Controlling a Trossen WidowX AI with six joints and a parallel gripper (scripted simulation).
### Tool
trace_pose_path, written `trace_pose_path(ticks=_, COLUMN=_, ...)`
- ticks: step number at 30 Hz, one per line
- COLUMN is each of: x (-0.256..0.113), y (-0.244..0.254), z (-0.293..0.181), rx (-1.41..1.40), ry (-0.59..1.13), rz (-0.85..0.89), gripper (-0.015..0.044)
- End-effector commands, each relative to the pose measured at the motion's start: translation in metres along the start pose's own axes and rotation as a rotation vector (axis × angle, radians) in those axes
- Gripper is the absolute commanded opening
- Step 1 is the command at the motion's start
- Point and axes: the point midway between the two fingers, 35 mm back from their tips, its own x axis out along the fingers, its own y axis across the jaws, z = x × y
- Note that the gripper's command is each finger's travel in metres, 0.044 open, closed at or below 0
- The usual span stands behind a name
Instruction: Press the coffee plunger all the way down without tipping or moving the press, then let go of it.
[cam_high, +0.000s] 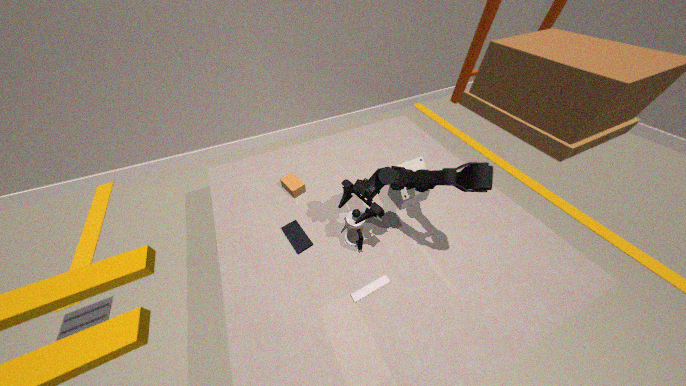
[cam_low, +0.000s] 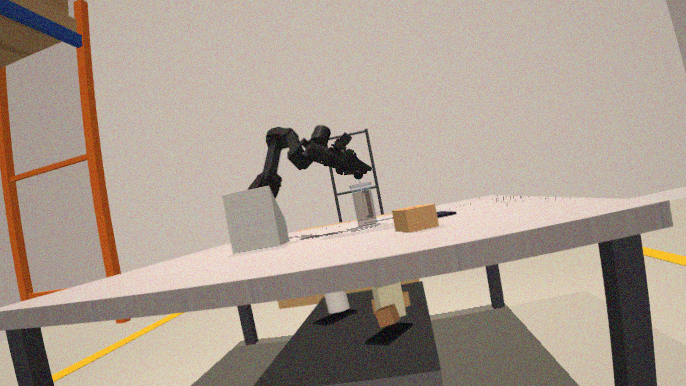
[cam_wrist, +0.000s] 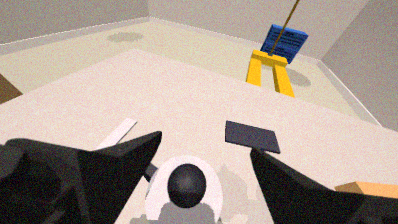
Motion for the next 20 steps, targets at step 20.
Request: trace_pose_path(ticks=20, x=-0.063, y=0.010, z=0.053, rx=0.010, ry=0.020, rz=-0.004, gripper=0.0440)
